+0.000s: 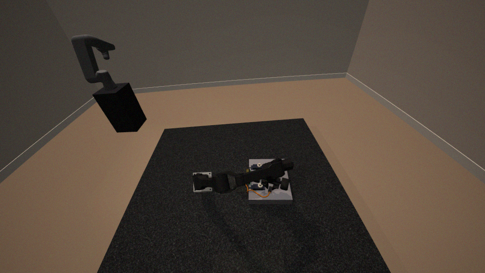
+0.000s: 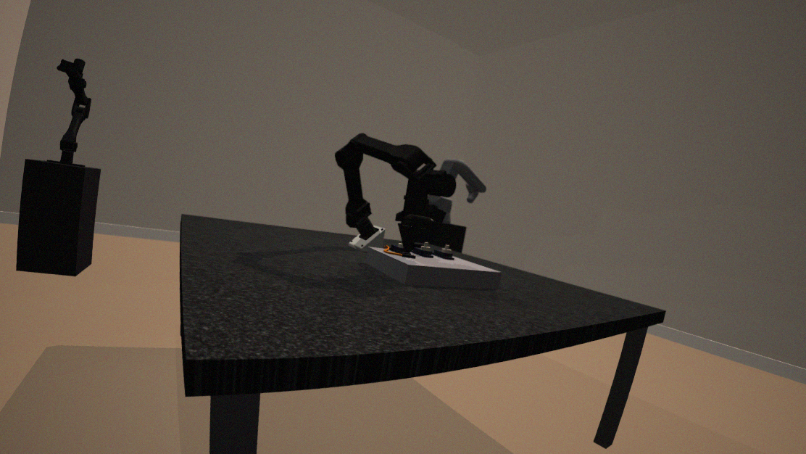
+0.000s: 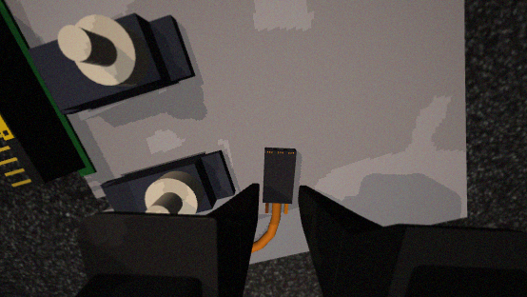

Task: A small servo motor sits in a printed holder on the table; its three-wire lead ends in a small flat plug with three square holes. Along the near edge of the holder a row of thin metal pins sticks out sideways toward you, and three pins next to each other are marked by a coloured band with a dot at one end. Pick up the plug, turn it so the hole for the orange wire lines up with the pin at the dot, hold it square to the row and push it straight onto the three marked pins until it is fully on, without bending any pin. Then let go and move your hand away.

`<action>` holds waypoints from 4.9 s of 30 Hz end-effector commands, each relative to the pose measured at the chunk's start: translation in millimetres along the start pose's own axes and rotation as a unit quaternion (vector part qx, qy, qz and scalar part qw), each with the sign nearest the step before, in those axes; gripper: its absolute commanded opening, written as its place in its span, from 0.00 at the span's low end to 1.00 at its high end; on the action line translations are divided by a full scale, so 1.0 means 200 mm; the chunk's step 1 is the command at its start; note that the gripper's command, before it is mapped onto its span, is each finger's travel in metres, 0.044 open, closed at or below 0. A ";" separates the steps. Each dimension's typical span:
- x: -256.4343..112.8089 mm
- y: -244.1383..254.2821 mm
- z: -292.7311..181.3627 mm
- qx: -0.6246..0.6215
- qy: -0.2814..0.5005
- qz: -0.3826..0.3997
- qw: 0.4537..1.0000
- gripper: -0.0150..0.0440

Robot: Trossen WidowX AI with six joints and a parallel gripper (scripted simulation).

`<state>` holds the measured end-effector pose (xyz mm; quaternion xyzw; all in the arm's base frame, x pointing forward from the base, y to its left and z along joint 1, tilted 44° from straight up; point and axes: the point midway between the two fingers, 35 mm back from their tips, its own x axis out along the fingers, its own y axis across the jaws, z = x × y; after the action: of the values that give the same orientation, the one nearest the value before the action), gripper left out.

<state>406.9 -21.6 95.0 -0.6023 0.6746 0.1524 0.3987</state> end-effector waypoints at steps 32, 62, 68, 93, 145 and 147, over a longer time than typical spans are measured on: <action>-0.24 0.00 0.00 0.000 0.002 -0.001 1.000 0.25; -0.31 0.60 0.14 0.337 -0.007 0.007 0.941 0.25; -0.30 0.73 0.13 0.406 -0.005 0.008 0.914 0.25; -0.12 1.09 0.07 0.584 0.003 0.002 0.812 0.25; -0.03 0.84 0.14 0.585 0.003 0.001 0.811 0.25; -0.03 0.83 0.14 0.585 0.003 0.001 0.811 0.25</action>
<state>258.8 41.1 35.6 -0.2504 0.6378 -0.2720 0.6756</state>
